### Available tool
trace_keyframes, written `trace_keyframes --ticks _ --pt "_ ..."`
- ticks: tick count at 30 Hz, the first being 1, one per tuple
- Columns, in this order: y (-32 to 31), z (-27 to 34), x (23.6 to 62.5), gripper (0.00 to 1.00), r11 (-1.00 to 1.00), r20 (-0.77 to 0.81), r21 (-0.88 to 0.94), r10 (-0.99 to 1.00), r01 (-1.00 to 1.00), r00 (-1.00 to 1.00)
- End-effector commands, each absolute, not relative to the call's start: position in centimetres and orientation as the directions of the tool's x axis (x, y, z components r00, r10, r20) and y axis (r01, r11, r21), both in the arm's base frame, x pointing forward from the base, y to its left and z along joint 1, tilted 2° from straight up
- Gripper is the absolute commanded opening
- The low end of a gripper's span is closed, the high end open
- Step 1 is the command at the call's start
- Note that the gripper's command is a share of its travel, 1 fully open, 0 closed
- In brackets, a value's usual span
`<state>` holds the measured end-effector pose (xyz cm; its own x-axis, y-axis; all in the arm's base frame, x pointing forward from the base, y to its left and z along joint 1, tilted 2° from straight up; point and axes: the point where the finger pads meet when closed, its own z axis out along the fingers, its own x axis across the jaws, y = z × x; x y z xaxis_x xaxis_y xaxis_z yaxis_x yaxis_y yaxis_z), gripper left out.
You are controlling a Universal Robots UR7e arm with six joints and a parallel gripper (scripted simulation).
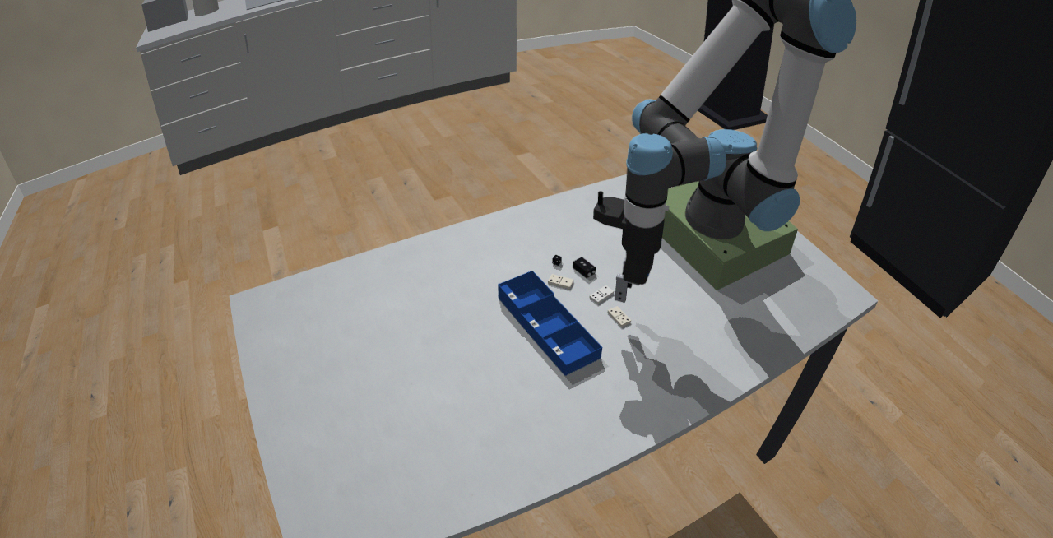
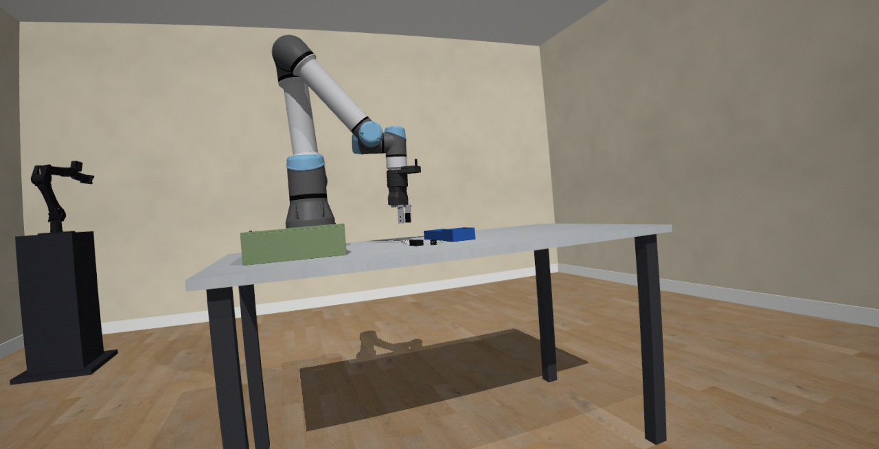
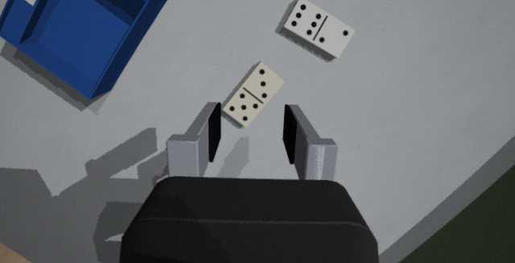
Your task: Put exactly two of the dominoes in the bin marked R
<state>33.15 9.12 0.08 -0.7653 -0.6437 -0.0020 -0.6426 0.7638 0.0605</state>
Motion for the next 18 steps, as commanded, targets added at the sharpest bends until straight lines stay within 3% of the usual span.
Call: trace_keyframes --ticks 1,18 --pt "9.02 -0.07 33.11 0.79 0.855 0.002 0.053 -0.516 -0.515 -0.856" --pt "9.0 -0.08 33.11 0.79 0.998 0.008 0.029 -0.057 -0.057 -0.998"
